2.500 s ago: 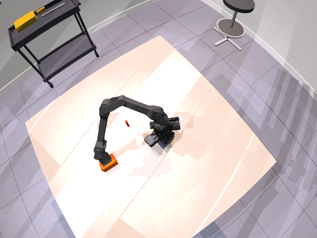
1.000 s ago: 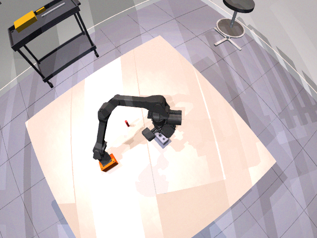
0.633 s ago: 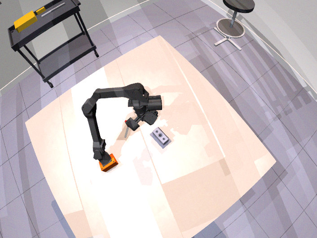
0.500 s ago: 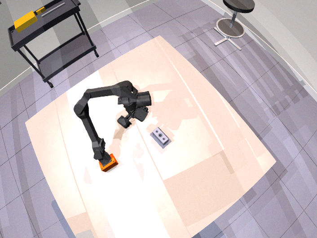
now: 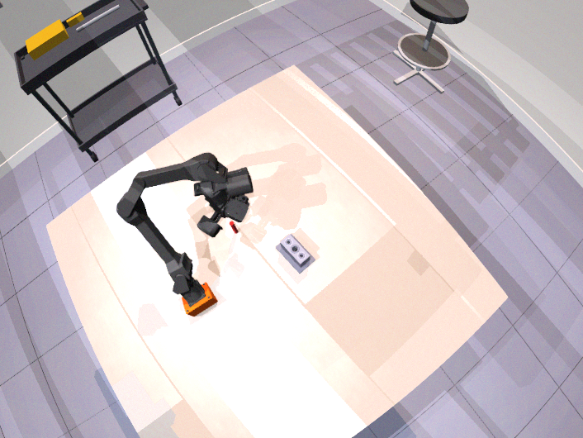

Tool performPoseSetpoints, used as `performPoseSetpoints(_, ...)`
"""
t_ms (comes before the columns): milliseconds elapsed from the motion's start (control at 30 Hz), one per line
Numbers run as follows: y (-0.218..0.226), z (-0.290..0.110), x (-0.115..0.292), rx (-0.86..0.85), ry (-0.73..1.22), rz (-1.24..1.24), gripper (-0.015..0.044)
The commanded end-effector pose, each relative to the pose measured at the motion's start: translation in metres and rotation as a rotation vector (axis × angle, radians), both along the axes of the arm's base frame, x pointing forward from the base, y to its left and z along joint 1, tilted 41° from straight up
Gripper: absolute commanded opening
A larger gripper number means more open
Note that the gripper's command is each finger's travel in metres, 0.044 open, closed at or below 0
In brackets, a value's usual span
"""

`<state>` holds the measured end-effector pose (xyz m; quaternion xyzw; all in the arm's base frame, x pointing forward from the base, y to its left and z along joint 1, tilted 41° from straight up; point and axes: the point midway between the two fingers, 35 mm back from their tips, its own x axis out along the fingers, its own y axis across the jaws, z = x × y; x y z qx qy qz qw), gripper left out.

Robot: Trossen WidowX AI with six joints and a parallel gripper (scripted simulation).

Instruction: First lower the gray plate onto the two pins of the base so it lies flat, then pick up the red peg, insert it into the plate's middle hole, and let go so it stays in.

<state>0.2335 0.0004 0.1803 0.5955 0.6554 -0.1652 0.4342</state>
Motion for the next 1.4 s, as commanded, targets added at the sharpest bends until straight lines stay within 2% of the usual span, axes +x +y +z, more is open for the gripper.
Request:
performPoseSetpoints(0,0.014,-0.015,-0.003,0.012,-0.026,0.085,0.044)
performPoseSetpoints(1367,0.055,-0.061,0.0,0.013,-0.028,0.085,0.044)
